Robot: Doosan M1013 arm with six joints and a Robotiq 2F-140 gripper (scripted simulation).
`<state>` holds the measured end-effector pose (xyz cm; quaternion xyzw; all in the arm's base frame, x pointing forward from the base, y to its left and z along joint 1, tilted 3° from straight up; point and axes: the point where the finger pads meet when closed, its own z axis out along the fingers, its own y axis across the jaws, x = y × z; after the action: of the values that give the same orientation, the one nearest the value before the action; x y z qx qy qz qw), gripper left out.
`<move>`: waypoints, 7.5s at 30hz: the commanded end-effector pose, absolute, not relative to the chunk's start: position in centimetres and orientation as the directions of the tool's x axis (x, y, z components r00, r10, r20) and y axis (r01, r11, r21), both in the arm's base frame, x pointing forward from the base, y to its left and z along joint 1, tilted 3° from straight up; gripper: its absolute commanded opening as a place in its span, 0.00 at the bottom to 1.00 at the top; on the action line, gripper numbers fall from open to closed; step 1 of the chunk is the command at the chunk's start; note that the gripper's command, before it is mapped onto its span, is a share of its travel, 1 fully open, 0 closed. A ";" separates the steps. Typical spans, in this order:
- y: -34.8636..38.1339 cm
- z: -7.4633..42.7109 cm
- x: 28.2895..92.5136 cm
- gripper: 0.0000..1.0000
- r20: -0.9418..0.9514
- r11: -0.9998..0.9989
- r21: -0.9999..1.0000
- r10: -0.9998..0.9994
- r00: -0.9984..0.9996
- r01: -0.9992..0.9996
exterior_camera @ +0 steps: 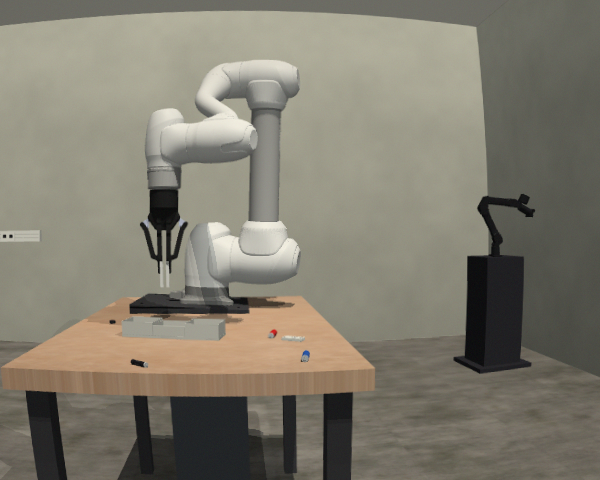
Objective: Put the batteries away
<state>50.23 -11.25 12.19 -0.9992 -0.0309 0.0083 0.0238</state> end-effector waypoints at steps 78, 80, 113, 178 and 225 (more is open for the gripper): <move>-16.5 1.7 53.3 0.15 -0.013 -0.997 -0.049 0.063 0.998 0.062; -16.5 1.7 53.3 0.15 -0.013 -0.997 -0.049 0.063 0.998 0.062; -16.7 6.5 53.4 0.15 -0.013 -0.997 -0.049 0.063 0.998 0.062; -8.4 2.1 55.4 0.15 -0.013 -0.997 -0.049 0.063 0.998 0.062; -8.4 3.7 55.5 0.15 -0.013 -0.997 -0.049 0.063 0.998 0.062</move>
<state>55.40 -8.41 3.24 -0.9992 -0.0312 0.0080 0.0243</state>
